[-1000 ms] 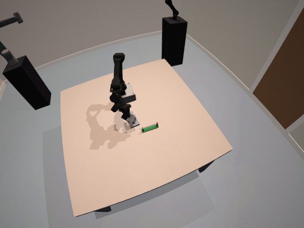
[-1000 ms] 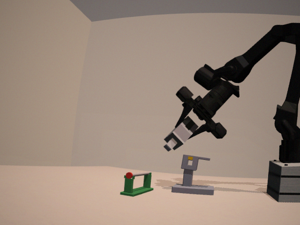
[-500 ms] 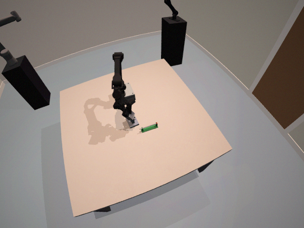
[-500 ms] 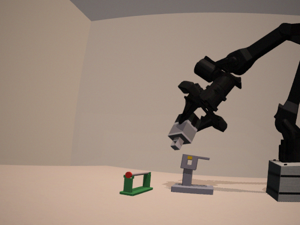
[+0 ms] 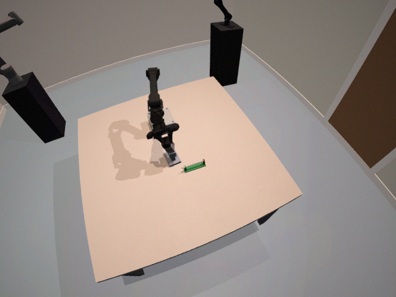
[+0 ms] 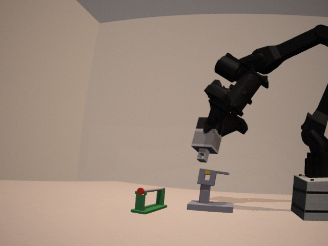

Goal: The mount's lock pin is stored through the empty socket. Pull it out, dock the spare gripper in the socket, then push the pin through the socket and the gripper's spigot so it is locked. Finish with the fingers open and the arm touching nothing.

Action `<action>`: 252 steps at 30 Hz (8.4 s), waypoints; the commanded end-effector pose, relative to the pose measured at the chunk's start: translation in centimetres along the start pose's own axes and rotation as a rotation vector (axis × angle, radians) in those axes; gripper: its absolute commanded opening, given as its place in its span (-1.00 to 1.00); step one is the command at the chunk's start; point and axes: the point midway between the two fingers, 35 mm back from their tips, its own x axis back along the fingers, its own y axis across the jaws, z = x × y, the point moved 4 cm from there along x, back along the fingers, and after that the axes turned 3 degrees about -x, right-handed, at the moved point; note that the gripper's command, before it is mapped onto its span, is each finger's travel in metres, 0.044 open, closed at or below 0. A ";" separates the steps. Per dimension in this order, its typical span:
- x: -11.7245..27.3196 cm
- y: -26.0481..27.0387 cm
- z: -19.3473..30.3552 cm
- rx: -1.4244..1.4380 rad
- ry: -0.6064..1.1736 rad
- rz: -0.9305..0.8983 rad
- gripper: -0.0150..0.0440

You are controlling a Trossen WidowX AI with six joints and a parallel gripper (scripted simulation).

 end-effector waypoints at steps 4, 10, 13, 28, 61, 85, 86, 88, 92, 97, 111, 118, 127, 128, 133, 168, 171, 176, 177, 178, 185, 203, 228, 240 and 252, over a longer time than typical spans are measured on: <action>1.5 0.8 0.1 0.210 -0.021 0.020 -0.49; 2.3 1.2 0.7 0.381 -0.011 0.045 -0.49; 2.7 1.3 0.9 0.462 -0.005 0.057 -0.49; 2.2 1.2 1.1 0.486 0.002 0.061 -0.49; -1.9 -0.2 2.9 0.486 0.006 0.062 -0.49; -3.3 -0.7 3.7 0.489 0.007 0.059 -0.49; -3.3 -0.7 3.7 0.489 0.007 0.059 -0.49; -3.3 -0.7 3.7 0.489 0.007 0.059 -0.40; -3.3 -0.7 3.7 0.489 0.007 0.059 -0.05; -3.3 -0.7 3.7 0.489 0.007 0.059 0.40; -2.3 -0.3 3.3 0.488 0.008 0.059 1.00; -1.3 -0.2 3.0 0.478 0.029 0.069 1.00; 0.0 0.1 2.4 0.466 0.049 0.079 1.00; 0.1 0.2 2.3 0.464 0.051 0.081 1.00; 0.8 0.3 2.1 0.459 0.058 0.085 1.00; 5.9 1.8 -0.5 0.424 0.086 0.112 1.00; 6.5 2.0 -0.8 0.422 0.085 0.113 1.00; 6.4 1.9 -0.6 0.419 0.082 0.115 1.00; 6.4 1.9 -0.6 0.419 0.082 0.115 1.00; 6.4 1.9 -0.6 0.419 0.082 0.115 1.00; 6.4 5.4 1.9 0.414 0.108 0.123 0.38; 7.5 11.3 6.6 0.457 0.113 0.120 0.12; -10.3 15.4 -2.1 1.885 0.790 0.021 0.12; -11.1 15.3 -2.4 1.926 0.815 -0.001 0.12; -16.2 13.6 0.1 1.926 0.815 -0.001 0.12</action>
